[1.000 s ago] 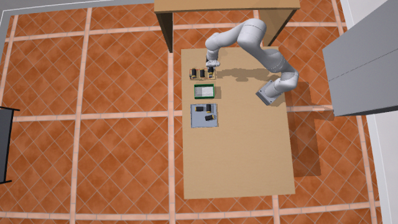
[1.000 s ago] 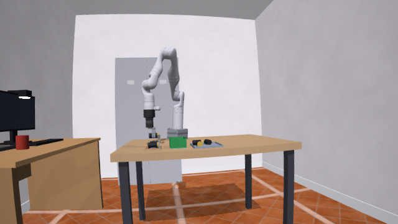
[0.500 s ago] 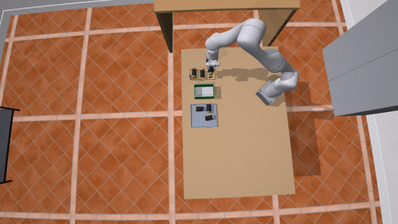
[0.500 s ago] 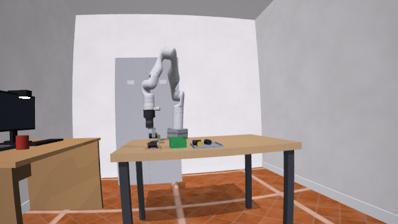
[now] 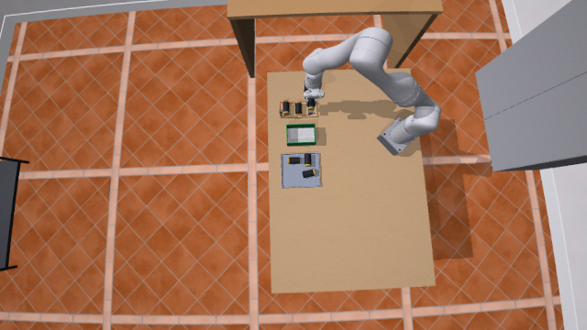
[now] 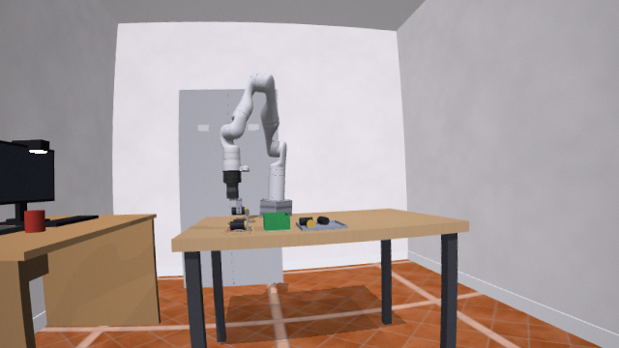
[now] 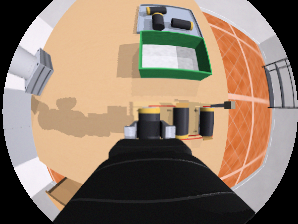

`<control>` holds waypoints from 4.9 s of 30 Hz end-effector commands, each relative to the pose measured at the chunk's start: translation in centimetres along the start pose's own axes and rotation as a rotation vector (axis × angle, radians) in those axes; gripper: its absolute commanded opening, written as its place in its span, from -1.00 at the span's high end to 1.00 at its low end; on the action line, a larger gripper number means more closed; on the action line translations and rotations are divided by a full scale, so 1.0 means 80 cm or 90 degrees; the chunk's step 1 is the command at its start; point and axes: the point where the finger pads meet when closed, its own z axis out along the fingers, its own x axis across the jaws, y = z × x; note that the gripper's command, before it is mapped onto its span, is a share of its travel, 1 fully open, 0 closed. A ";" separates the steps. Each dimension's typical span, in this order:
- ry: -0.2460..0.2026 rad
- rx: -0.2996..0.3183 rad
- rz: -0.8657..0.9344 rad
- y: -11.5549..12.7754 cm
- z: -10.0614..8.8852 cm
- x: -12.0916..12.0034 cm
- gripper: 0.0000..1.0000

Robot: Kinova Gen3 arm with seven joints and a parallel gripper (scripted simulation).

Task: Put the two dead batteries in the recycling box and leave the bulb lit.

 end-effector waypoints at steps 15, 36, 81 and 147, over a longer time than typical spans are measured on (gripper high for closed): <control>0.001 -0.001 0.000 0.001 -0.001 0.002 -0.15; 0.001 -0.001 0.000 0.001 -0.001 0.002 -0.15; 0.001 -0.001 0.000 0.001 0.016 0.002 -0.15; 0.001 -0.001 0.000 0.001 0.055 0.002 -0.81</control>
